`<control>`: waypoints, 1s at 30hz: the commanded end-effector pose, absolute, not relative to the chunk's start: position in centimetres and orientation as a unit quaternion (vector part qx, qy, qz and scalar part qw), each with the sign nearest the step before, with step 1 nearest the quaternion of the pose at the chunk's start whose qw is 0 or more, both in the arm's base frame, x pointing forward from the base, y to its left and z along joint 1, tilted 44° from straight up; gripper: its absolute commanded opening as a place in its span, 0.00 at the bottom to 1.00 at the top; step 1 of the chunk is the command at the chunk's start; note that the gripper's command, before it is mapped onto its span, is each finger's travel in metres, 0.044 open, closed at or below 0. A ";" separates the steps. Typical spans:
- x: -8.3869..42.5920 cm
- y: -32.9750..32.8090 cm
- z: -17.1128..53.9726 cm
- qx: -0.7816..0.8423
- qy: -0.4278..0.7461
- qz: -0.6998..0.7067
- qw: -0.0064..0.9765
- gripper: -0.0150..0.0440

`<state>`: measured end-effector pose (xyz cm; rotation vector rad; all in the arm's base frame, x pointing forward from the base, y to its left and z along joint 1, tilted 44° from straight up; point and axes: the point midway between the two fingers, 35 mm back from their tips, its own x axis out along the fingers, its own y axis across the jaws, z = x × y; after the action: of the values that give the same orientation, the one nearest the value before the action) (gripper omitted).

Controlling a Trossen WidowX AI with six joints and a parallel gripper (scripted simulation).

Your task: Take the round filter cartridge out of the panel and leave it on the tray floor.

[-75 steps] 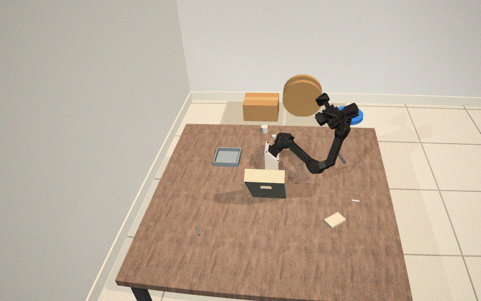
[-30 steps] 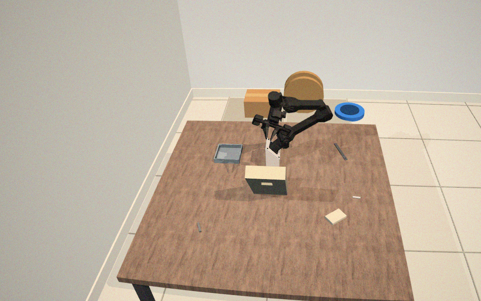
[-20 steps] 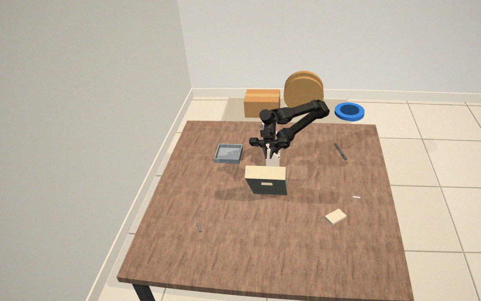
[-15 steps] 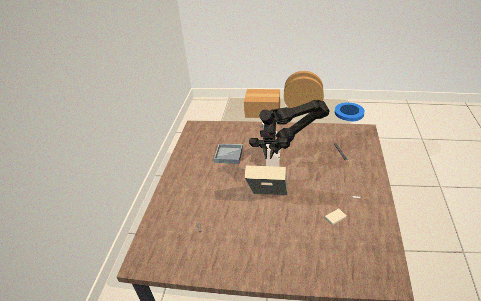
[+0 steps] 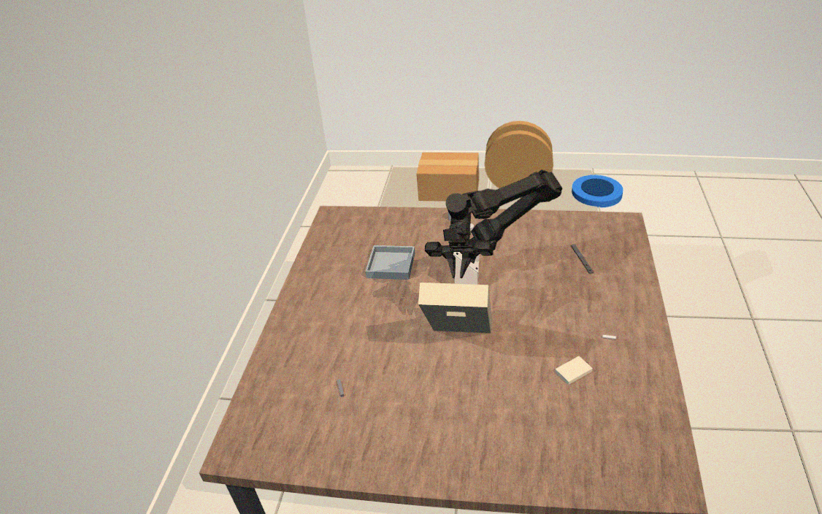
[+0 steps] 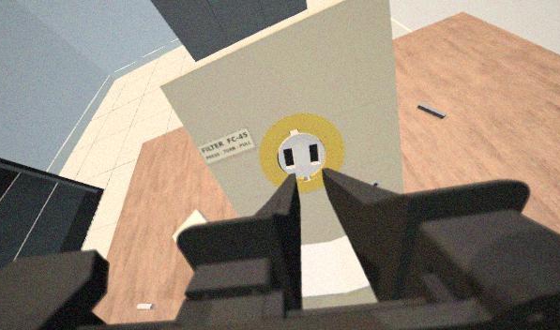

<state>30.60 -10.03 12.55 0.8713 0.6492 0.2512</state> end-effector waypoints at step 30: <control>33.4 -8.1 10.9 0.419 0.306 0.118 0.847 0.41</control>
<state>33.41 -8.07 10.93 0.8793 0.6452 0.2538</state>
